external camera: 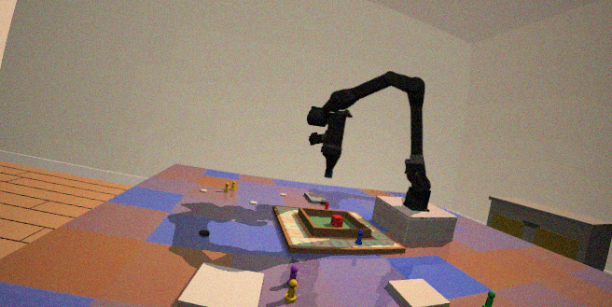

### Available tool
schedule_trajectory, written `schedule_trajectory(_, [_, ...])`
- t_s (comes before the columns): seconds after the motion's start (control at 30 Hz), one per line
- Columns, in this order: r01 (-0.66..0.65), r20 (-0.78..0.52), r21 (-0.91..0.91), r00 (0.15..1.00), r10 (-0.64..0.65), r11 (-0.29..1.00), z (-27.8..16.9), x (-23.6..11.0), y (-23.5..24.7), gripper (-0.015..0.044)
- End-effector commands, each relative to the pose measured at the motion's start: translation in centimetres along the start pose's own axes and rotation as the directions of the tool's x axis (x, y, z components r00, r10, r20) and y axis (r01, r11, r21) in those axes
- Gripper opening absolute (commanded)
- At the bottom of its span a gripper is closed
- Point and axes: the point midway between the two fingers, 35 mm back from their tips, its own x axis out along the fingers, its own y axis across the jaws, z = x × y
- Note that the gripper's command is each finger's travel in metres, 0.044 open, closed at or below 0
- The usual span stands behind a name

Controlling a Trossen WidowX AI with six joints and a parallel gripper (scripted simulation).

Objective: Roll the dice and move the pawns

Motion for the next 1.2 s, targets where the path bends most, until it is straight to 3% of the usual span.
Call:
schedule_trajectory(0.0, [0.005, 0.0, -0.038, 1.0, -0.005, 0.999, 0.5, 0.3, 2.0, 0.0])
schedule_trajectory(0.57, [0.0, 0.003, -0.184, 1.0, 0.0, 0.983, 1.2, 1.6, 10.8, 0.0])
schedule_trajectory(1.17, [-0.011, 0.002, -0.335, 1.0, 0.012, 0.942, -0.9, 3.0, 20.0, 0.0])
